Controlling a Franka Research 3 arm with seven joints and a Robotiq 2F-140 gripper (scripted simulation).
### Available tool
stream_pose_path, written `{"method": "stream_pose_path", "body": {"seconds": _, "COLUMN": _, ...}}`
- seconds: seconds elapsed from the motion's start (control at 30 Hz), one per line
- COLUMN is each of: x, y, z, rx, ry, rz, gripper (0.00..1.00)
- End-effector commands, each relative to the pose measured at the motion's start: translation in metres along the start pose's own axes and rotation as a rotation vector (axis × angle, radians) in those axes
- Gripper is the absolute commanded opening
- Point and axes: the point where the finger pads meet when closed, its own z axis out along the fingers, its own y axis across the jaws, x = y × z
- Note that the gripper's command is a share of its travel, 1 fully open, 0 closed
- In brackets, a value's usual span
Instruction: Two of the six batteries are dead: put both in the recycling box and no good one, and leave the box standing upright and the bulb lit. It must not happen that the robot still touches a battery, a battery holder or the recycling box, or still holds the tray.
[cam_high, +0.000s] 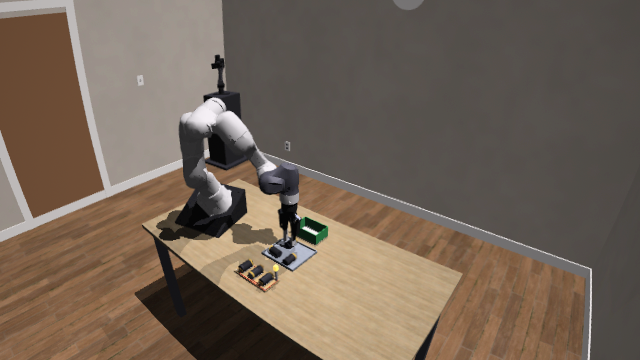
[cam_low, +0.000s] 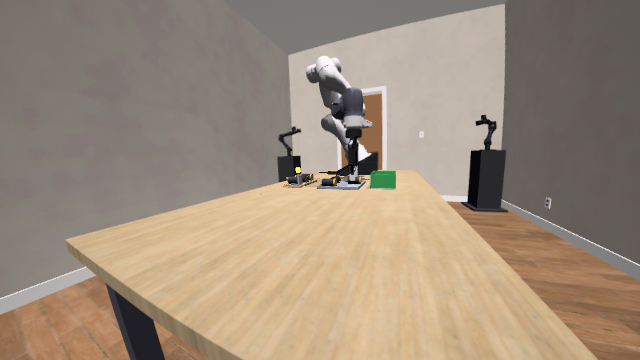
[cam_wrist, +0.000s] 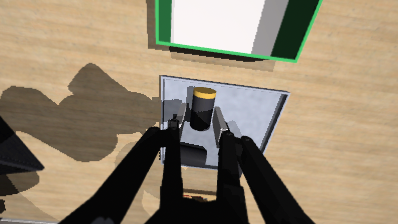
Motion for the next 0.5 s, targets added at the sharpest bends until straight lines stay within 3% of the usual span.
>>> {"method": "stream_pose_path", "body": {"seconds": 0.0, "x": 0.0051, "y": 0.0048, "z": 0.0002, "rx": -0.013, "ry": 0.017, "rz": 0.002, "gripper": 0.29}}
{"method": "stream_pose_path", "body": {"seconds": 0.47, "x": 0.0053, "y": 0.0050, "z": 0.0102, "rx": -0.013, "ry": 0.017, "rz": 0.002, "gripper": 0.29}}
